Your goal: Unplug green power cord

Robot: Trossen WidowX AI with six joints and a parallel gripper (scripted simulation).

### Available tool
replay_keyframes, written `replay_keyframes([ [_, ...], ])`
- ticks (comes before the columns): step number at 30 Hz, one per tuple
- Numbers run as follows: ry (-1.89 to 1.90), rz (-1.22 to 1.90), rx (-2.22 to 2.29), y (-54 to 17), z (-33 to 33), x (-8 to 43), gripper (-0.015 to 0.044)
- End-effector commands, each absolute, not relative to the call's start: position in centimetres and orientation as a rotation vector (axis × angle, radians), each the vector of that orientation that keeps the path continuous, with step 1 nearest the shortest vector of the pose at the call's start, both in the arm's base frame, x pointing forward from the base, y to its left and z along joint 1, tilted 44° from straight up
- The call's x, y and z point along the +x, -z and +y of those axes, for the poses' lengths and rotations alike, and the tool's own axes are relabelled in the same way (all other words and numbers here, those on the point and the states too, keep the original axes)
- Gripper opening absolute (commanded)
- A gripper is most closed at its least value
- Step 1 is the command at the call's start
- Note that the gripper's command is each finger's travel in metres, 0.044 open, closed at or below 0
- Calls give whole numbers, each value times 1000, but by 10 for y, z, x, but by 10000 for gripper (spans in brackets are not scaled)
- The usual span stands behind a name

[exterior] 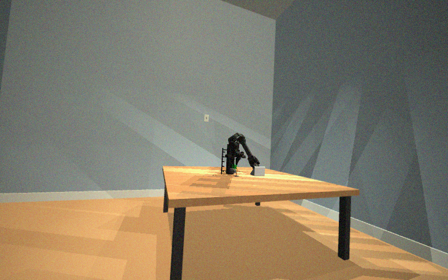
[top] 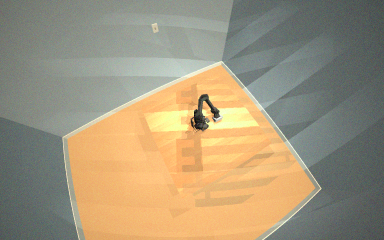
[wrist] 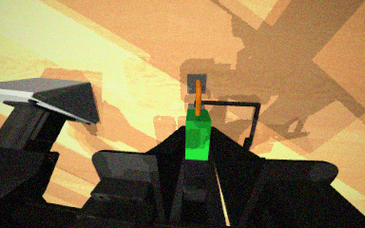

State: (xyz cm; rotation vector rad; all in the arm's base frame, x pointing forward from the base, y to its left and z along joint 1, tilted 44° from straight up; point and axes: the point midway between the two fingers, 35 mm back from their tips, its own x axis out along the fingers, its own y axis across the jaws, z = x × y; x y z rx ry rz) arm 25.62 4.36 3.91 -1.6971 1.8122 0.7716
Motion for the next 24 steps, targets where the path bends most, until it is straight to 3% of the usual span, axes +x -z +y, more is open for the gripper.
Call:
replay_keyframes([
  [1, -789, 1792, -1685, -29, 58, 258, 0],
  [24, -792, 1788, -1686, -8, 88, 257, 0],
])
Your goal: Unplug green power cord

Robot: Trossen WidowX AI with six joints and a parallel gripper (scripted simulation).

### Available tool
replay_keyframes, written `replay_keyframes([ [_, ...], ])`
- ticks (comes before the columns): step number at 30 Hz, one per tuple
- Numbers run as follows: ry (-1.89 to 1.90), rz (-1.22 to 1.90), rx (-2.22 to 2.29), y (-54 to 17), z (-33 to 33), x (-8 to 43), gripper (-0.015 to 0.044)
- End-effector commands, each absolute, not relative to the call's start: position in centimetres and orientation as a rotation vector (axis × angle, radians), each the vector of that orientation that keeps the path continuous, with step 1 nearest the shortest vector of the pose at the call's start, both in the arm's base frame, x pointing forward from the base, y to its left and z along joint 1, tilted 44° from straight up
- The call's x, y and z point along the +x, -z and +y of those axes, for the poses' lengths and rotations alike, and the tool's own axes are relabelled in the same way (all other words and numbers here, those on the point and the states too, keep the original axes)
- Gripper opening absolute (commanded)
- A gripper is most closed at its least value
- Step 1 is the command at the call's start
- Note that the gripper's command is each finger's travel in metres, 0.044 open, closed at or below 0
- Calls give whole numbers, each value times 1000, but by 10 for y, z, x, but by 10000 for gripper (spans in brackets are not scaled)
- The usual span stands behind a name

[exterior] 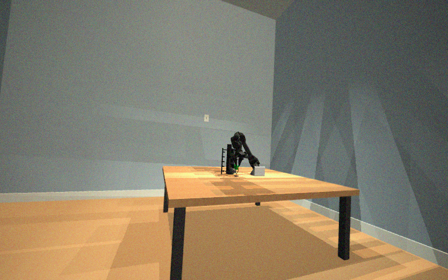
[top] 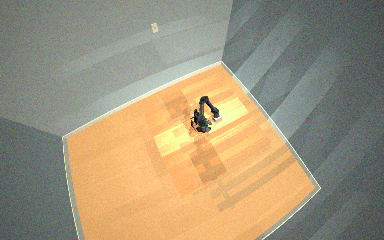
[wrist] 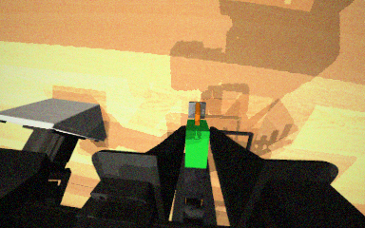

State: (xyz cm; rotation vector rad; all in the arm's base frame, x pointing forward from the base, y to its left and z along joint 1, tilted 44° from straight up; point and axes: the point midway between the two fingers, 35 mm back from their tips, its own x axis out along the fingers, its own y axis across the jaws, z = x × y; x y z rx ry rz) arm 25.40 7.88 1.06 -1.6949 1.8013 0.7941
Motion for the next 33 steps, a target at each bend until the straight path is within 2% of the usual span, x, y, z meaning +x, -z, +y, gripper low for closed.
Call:
replay_keyframes([
  [1, -792, 1788, -1686, -8, 87, 256, 26],
  [13, -790, 1789, -1689, -11, 79, 254, 341],
  [17, -792, 1786, -1688, 0, 98, 255, 440],
  [21, -793, 1785, -1686, 19, 130, 254, 440],
  [33, -793, 1785, -1686, 21, 132, 254, 440],
])
